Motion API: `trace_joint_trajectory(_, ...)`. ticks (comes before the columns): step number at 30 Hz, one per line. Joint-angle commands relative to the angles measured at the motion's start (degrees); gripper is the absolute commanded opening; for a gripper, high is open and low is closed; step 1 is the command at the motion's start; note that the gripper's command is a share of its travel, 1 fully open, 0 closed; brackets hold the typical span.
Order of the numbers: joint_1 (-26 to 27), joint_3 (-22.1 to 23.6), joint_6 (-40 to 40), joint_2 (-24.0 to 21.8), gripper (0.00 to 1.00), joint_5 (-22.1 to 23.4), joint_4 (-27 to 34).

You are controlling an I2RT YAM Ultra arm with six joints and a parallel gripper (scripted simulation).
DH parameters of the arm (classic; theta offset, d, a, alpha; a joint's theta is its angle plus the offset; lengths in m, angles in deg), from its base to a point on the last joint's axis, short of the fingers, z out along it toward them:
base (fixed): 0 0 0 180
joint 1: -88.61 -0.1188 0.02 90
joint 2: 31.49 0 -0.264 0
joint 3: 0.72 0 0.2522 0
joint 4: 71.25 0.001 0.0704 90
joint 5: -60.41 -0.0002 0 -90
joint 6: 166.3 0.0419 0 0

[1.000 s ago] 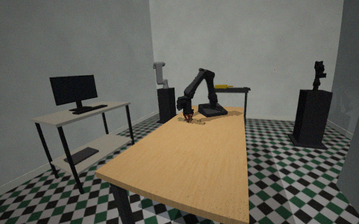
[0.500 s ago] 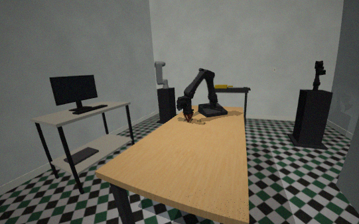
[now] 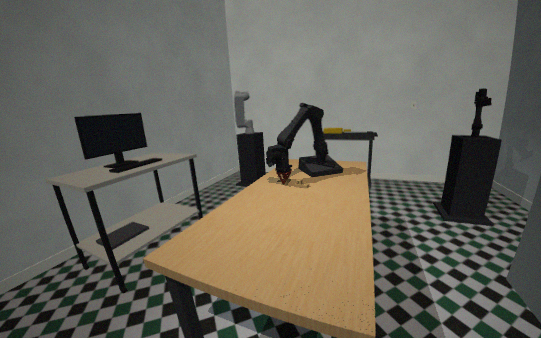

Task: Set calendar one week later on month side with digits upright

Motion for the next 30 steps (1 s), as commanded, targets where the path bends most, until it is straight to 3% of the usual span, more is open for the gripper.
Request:
trace_joint_trajectory(1,0.07,-0.15,0.02,-0.36,0.26,-0.31,-0.07)
trace_joint_trajectory(15,0.34,-0.73,-0.26,-1.15,0.26,-0.28,1.35)
trace_joint_trajectory(27,3.62,-10.41,-3.63,-7.92,0.26,-0.01,18.61)
trace_joint_trajectory(30,3.81,-11.13,-3.82,-8.16,0.26,0.01,19.62)
